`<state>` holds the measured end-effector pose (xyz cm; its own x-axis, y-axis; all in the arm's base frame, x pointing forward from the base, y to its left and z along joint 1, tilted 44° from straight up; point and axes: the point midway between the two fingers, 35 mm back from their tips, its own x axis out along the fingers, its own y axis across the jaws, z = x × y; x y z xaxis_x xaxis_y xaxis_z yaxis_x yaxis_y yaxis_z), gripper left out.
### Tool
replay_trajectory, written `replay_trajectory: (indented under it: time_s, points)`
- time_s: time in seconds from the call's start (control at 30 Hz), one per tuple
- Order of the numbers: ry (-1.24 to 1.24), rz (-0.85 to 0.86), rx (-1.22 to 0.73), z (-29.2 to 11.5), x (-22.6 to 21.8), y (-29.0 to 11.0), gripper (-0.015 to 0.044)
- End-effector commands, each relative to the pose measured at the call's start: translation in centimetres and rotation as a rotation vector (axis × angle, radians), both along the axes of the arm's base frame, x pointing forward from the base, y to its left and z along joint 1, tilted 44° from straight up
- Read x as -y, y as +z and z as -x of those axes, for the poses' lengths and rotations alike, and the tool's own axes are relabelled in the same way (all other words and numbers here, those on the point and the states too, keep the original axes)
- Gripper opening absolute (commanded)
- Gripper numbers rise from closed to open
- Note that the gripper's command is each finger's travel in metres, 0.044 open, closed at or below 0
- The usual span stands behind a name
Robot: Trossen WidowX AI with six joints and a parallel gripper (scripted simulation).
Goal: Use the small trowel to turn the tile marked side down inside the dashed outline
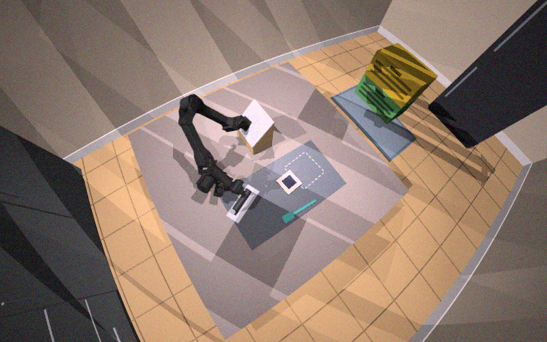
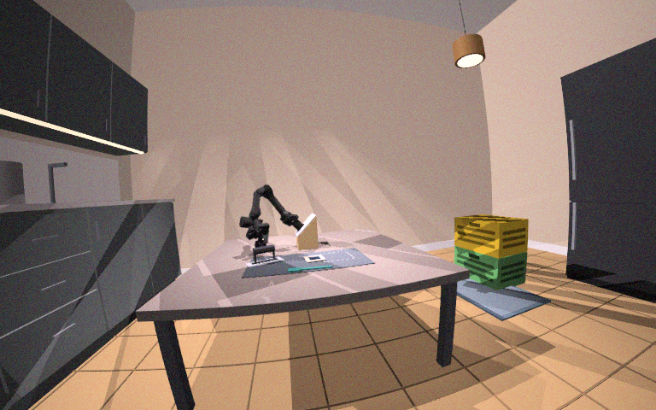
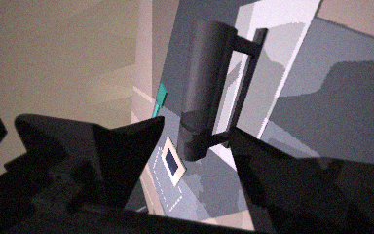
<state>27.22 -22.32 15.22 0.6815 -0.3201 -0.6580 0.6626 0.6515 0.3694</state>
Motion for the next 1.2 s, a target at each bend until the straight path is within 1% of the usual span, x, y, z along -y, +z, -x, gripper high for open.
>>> replay_trajectory:
  time_s: [0.0,0.9,1.1,1.17]
  points:
    - [-0.007,-0.002,0.000,-0.5,0.3,-0.5,0.0300]
    - [-0.021,-0.004,0.003,-3.3,1.6,-3.4,0.0300]
    - [-0.021,-0.004,0.003,-3.3,1.6,-3.4,0.0142]
    - [-0.021,-0.004,0.003,-3.3,1.6,-3.4,0.0129]
